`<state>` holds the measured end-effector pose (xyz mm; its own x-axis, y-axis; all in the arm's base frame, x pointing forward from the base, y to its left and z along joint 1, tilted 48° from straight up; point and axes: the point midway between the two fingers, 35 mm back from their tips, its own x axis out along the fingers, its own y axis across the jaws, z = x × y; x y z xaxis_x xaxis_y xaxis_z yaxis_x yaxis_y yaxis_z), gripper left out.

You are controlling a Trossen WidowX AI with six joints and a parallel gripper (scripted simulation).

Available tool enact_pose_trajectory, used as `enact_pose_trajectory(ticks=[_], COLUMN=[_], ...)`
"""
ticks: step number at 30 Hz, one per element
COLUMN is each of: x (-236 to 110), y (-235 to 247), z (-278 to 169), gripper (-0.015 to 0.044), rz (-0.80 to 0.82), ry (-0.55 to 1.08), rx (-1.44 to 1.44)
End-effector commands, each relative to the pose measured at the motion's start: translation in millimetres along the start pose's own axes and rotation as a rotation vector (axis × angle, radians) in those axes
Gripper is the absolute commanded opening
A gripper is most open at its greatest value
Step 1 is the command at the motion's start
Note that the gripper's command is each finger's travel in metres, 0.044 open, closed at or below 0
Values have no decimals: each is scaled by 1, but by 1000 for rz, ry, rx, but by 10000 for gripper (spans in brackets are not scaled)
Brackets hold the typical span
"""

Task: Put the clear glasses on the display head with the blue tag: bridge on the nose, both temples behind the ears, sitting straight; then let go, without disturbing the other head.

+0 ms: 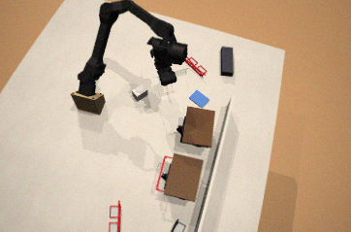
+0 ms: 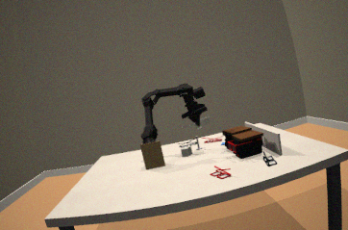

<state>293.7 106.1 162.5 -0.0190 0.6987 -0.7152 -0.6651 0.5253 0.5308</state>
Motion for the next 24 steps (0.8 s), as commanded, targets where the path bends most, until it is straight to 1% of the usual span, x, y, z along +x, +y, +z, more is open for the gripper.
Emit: enact_pose_trajectory(ticks=[1,24], x=[-8,-38], y=[6,37], z=[-4,-26], gripper=[0,0], rz=[-32,-109], ry=[-21,-184], rx=[146,853])
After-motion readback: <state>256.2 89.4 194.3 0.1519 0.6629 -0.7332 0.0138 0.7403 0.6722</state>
